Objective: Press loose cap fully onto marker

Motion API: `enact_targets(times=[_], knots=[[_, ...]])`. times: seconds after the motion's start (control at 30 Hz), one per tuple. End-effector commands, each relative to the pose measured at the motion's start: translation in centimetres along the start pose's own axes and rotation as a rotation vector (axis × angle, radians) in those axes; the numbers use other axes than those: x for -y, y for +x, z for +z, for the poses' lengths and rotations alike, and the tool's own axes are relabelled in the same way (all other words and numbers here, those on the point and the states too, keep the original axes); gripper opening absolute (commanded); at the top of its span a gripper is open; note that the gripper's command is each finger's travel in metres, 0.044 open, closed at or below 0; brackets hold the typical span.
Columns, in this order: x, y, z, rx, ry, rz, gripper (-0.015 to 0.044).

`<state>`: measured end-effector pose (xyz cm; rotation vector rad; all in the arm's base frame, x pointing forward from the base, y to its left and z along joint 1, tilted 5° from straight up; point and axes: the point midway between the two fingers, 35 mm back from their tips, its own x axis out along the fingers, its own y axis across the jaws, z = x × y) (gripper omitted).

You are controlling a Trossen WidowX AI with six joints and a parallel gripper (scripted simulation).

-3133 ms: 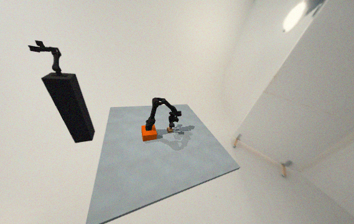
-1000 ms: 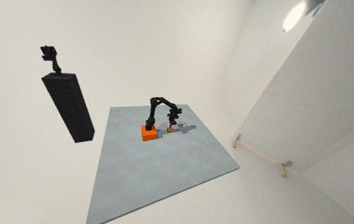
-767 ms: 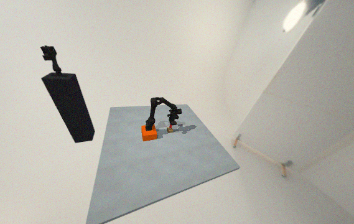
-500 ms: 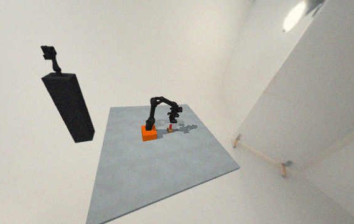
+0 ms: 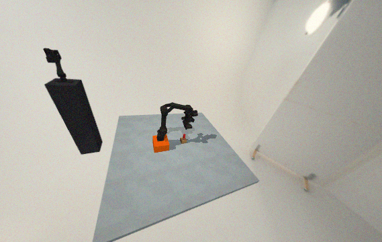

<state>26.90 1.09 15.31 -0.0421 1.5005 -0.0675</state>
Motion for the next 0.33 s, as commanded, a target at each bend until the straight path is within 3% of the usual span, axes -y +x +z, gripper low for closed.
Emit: enact_targets(times=[0.0,0.23,0.3], knots=[[0.02,-0.13,0.02,0.002,0.007,-0.001,0.0263],[0.02,-0.13,0.02,0.002,0.007,-0.001,0.0440],[0.02,-0.13,0.02,0.002,0.007,-0.001,0.0440]])
